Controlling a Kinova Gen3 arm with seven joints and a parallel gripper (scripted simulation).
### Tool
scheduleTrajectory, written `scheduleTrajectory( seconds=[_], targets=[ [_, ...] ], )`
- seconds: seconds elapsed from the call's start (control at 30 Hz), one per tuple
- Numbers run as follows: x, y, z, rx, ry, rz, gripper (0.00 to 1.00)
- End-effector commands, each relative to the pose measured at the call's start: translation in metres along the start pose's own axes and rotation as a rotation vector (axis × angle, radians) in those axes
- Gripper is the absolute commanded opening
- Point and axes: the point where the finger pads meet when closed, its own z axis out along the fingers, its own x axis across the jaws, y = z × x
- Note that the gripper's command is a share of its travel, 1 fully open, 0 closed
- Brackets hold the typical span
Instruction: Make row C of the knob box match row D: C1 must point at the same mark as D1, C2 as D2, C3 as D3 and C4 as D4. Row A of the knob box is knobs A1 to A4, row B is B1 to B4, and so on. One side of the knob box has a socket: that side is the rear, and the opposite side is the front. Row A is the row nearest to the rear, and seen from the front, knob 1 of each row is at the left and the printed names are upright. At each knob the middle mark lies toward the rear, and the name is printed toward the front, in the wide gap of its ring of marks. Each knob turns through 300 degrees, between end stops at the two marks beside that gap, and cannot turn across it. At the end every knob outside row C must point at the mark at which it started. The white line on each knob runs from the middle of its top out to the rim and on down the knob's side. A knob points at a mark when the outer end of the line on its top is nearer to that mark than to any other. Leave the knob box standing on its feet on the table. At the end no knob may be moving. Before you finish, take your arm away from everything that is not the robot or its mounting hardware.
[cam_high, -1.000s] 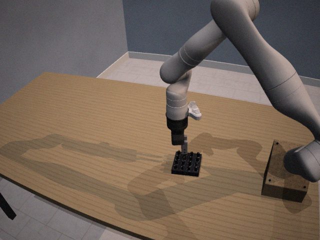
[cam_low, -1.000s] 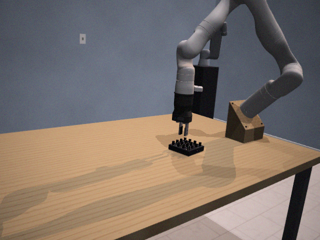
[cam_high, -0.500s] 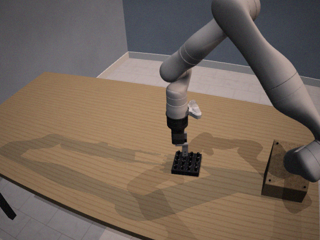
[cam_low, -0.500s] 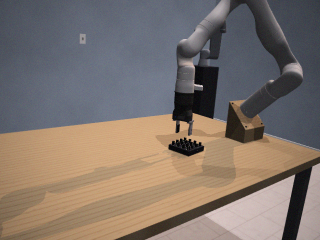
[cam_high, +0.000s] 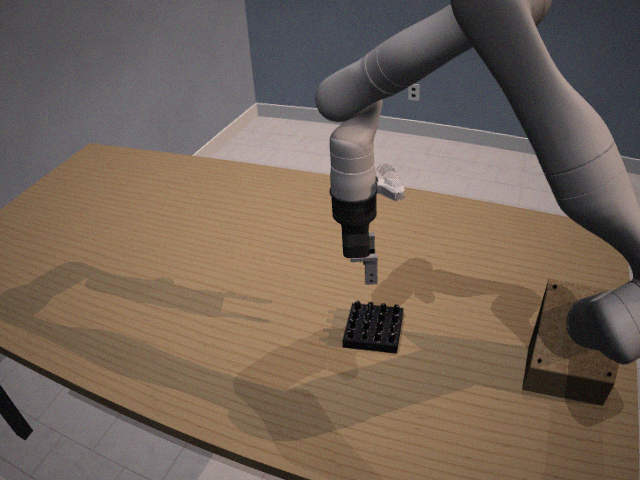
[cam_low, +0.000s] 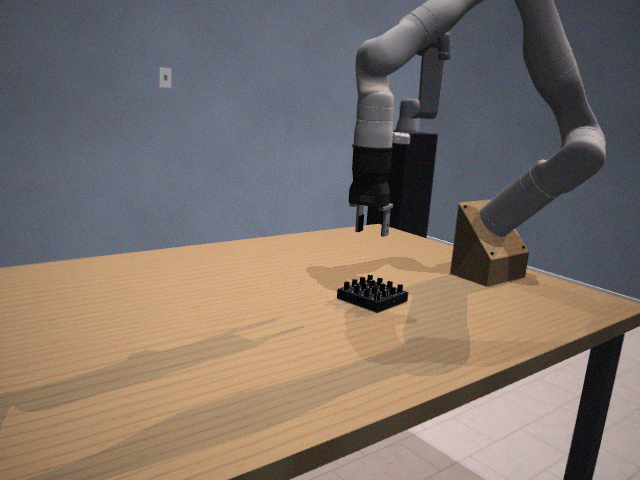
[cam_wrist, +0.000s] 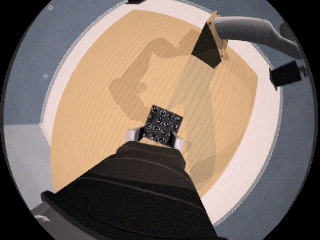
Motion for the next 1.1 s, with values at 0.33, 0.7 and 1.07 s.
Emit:
scheduleTrajectory(
  seconds=[0.33,0.7,1.07],
  targets=[
    [-0.004,0.002,-0.037,-0.012,-0.016,0.002,1.0],
    [-0.004,0.002,-0.037,-0.012,-0.016,0.002,1.0],
    [-0.004,0.002,-0.037,-0.012,-0.016,0.002,1.0]
  ],
)
